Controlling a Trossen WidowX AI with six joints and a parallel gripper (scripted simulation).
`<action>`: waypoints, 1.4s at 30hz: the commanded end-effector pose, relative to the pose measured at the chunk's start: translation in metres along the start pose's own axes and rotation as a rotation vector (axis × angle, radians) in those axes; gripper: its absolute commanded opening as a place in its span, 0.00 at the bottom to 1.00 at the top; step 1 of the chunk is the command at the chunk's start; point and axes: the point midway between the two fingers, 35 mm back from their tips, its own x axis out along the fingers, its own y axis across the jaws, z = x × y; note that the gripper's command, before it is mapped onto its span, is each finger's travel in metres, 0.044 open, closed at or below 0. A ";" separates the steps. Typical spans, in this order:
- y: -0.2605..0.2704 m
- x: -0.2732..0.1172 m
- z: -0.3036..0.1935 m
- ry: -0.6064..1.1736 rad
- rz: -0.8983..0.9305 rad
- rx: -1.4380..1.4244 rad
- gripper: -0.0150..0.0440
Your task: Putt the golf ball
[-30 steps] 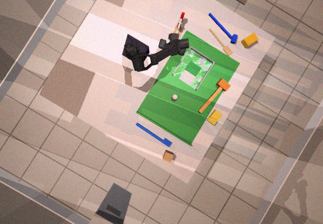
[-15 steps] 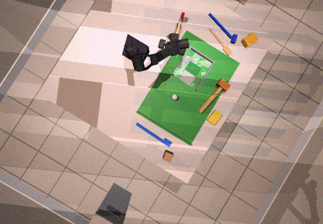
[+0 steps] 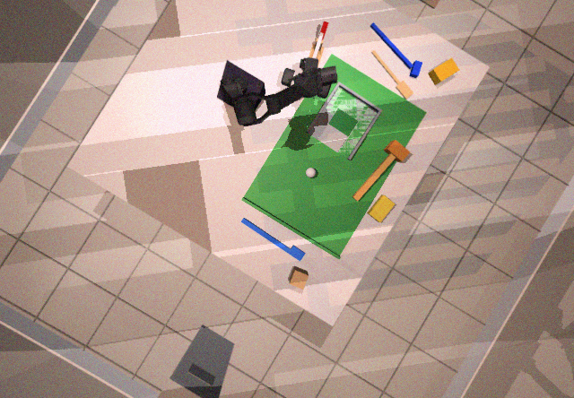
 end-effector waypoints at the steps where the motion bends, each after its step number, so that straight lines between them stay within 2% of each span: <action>1: -0.005 -0.028 0.011 -0.023 -0.018 -0.001 0.25; 9: 0.000 -0.081 0.024 -0.024 -0.015 -0.002 0.25; 15: -0.001 -0.078 0.017 -0.010 -0.015 0.017 0.25; 29: -0.012 -0.120 -0.083 0.017 -0.071 0.555 0.25; 42: 0.011 -0.149 -0.180 0.060 -0.129 1.066 0.25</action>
